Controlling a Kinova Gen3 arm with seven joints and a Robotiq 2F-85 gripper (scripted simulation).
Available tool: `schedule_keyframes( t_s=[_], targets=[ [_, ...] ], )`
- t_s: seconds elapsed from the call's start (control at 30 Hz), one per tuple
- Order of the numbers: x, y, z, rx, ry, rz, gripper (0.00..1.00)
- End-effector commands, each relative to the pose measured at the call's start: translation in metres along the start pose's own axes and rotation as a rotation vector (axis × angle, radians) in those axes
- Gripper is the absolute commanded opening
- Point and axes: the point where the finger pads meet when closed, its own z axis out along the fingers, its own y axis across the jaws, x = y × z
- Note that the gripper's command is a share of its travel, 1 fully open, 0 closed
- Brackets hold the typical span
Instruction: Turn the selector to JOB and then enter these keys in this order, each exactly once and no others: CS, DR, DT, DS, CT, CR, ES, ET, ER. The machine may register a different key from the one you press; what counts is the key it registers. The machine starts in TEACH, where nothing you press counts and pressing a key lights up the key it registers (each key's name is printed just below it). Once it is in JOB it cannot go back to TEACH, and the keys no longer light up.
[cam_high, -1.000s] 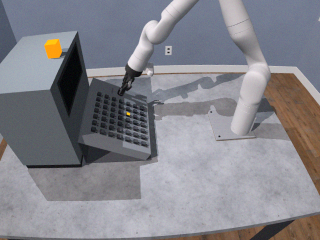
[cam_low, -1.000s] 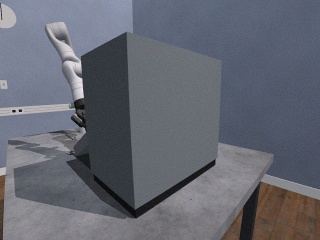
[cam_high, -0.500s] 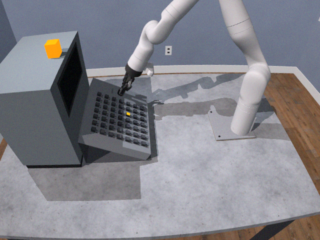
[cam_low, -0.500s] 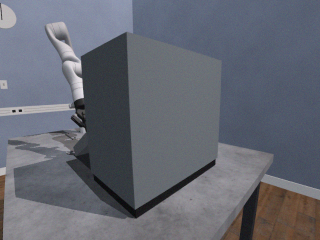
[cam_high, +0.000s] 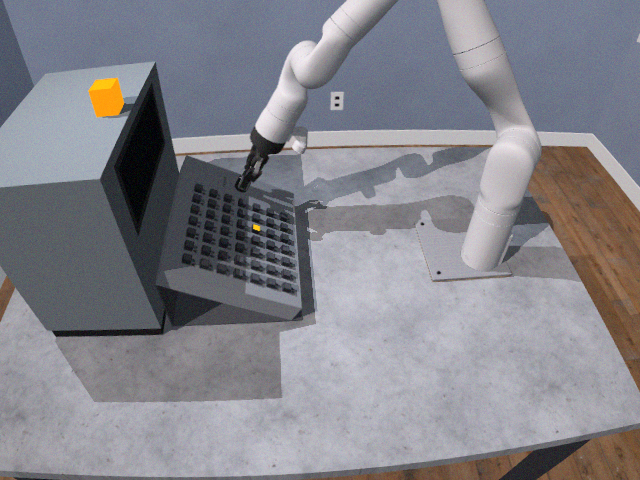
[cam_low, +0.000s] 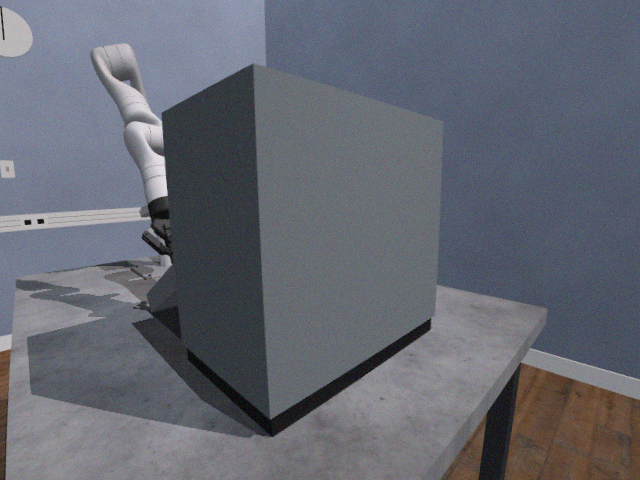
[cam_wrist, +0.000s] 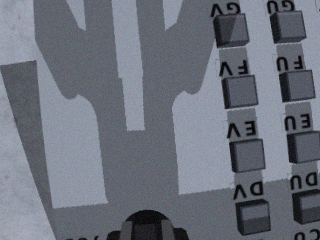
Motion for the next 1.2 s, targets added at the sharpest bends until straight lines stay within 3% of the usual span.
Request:
schedule_keyframes(
  t_s=[0.0, 0.57, 1.07, 1.17],
  targets=[
    [-0.0009, 0.0001, -0.0003, 0.0, -0.002, 0.006, 0.1],
    [-0.0009, 0.0, -0.0003, 0.0, -0.002, 0.27, 0.1],
    [-0.0009, 0.0, -0.0003, 0.0, -0.002, 0.685, 0.1],
    [-0.0009, 0.0, -0.0003, 0.0, -0.002, 0.715, 0.1]
  ],
)
